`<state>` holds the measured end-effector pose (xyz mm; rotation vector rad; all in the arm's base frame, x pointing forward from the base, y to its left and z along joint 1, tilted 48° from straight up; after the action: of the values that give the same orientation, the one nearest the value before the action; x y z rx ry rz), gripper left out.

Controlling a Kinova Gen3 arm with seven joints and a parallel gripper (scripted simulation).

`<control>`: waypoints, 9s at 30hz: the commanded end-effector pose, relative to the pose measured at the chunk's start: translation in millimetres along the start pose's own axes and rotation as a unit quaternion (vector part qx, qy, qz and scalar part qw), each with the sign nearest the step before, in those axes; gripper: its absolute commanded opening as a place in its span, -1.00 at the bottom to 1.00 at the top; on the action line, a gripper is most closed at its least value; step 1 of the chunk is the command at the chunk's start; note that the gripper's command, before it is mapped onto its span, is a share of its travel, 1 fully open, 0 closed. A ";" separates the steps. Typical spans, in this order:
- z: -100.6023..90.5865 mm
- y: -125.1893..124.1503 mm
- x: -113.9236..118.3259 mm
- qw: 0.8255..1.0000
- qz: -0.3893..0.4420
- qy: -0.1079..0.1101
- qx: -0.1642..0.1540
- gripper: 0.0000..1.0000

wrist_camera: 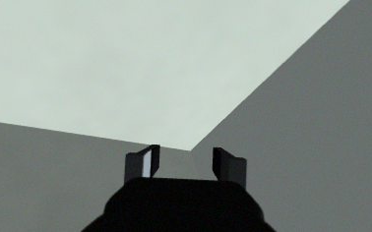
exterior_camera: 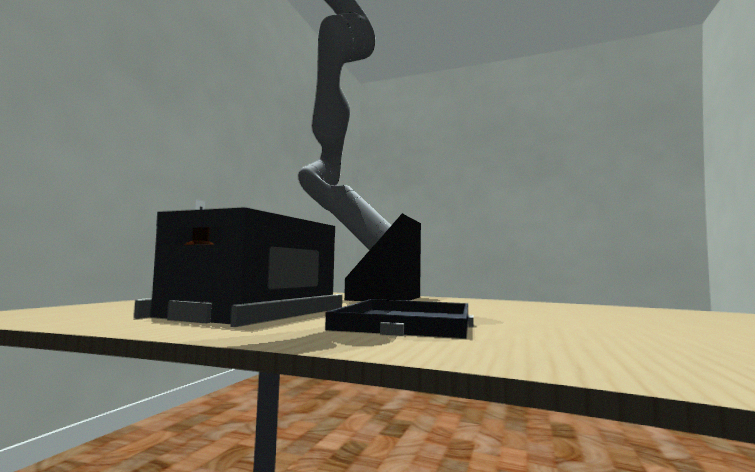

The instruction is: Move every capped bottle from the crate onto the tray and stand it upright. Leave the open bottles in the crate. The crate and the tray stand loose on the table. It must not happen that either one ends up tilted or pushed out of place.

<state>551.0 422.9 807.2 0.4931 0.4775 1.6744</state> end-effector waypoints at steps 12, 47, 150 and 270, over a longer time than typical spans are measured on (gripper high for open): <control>10.9 -12.2 -32.5 1.000 -0.022 -0.019 -0.001 1.00; 32.3 -36.1 -98.9 0.999 -0.025 -0.026 0.000 1.00; 64.0 -61.6 -314.3 0.973 -0.188 -0.135 -0.012 1.00; -11.7 -42.3 -507.0 0.939 -0.188 -0.256 -0.132 1.00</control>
<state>653.9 -67.7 757.3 0.5720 -0.0032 1.1532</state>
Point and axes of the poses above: the point where the finger pads meet when closed, its own z axis out along the fingers, its own x axis across the jaws, y = z × x, the point moved 3 cm from there along -z, back along the fingers, and after that the axes turned 6 degrees about -z, right-handed, at the moved point
